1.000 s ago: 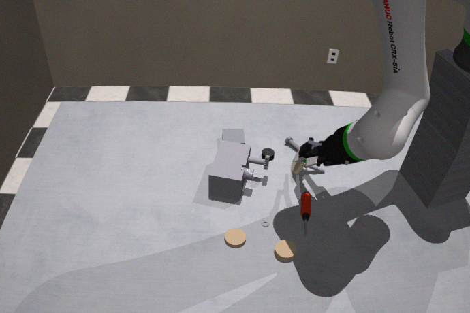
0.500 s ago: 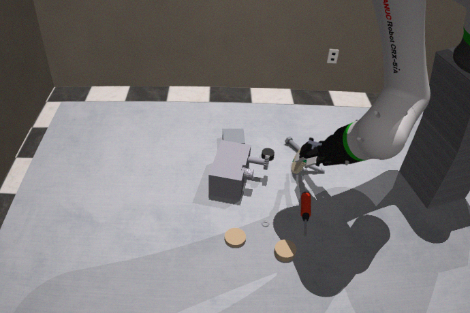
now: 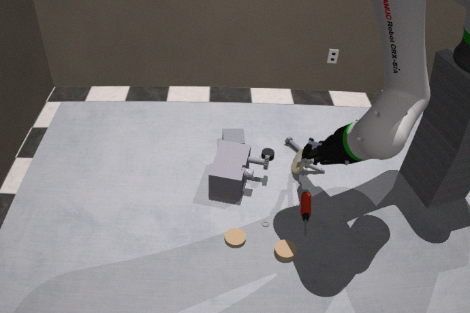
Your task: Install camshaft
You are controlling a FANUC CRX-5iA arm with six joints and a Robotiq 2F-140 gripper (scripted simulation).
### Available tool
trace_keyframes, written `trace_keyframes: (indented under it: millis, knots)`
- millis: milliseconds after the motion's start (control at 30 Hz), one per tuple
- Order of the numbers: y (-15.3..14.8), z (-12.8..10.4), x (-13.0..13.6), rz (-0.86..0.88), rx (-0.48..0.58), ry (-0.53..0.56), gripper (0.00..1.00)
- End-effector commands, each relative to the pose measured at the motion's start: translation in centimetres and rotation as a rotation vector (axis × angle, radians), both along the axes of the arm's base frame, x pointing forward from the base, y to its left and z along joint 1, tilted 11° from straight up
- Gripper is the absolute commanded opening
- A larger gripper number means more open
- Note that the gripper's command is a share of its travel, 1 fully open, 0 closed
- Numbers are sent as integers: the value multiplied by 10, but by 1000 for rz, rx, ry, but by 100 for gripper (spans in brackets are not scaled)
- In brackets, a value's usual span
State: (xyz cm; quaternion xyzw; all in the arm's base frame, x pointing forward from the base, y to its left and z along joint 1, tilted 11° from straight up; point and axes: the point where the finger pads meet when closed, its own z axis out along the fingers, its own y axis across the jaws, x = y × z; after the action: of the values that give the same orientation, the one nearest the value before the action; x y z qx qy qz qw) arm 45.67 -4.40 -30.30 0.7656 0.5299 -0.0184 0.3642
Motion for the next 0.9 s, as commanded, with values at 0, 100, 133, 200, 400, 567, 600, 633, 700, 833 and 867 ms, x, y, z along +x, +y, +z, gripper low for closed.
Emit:
trace_keyframes:
  millis: [0, 100, 133, 200, 400, 567, 600, 633, 700, 833, 867]
  knots:
    - [0, 0, 0, 0, 0, -1, 14]
    - [0, 0, 0, 0, 0, -1, 14]
    - [0, 0, 0, 0, 0, -1, 14]
    - [0, 0, 0, 0, 0, -1, 14]
    - [0, 0, 0, 0, 0, -1, 14]
    - [0, 0, 0, 0, 0, -1, 14]
    - [0, 0, 0, 0, 0, -1, 14]
    - [0, 0, 0, 0, 0, -1, 14]
    - [0, 1, 0, 0, 0, -1, 14]
    - [0, 3, 0, 0, 0, -1, 14]
    - [0, 5, -1, 0, 0, -1, 14]
